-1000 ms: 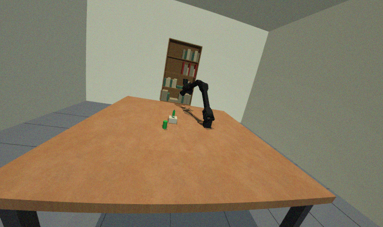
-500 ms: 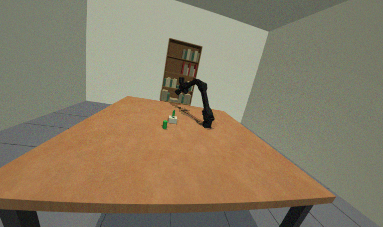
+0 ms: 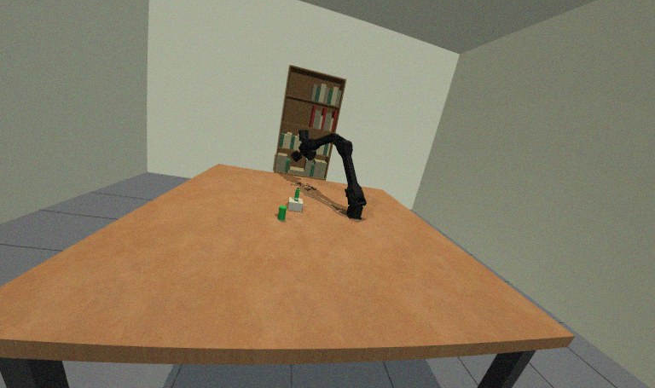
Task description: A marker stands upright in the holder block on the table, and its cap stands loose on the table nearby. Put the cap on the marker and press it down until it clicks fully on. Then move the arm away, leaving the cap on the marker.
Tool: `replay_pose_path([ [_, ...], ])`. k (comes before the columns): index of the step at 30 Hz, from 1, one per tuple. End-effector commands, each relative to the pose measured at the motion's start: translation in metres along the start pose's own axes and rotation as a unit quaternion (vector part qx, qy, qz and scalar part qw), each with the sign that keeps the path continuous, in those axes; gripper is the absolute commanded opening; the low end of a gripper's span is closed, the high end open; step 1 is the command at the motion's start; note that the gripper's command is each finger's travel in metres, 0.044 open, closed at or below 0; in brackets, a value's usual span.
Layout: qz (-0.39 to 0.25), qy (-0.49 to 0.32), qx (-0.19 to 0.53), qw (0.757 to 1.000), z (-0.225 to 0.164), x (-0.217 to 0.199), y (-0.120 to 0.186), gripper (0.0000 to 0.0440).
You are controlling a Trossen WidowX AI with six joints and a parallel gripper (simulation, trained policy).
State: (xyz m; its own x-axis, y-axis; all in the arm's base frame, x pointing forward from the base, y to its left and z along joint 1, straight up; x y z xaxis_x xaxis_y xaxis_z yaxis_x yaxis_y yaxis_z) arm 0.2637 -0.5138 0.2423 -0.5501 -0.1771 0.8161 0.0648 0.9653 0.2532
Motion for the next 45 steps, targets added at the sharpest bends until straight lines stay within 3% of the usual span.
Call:
replay_pose_path([
  [1, -0.017, -0.008, 0.011, 1.0, -0.012, -0.01, 0.01, 0.0304],
  [45, -0.205, -0.041, 0.066, 0.976, -0.093, -0.119, 0.139, 0.0305],
])
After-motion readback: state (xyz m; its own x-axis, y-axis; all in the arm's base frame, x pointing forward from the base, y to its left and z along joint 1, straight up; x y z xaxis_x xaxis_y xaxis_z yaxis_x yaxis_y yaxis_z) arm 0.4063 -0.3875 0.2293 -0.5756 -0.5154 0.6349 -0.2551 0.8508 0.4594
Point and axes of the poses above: the point midway between the two fingers, 35 mm back from their tips, its own y axis back along the fingers, its own x axis across the jaws, z = x × y, the point moved 1 cm from there along y, back along the fingers, and after that the axes turned 10 degrees about y, right-handed, at the moved point
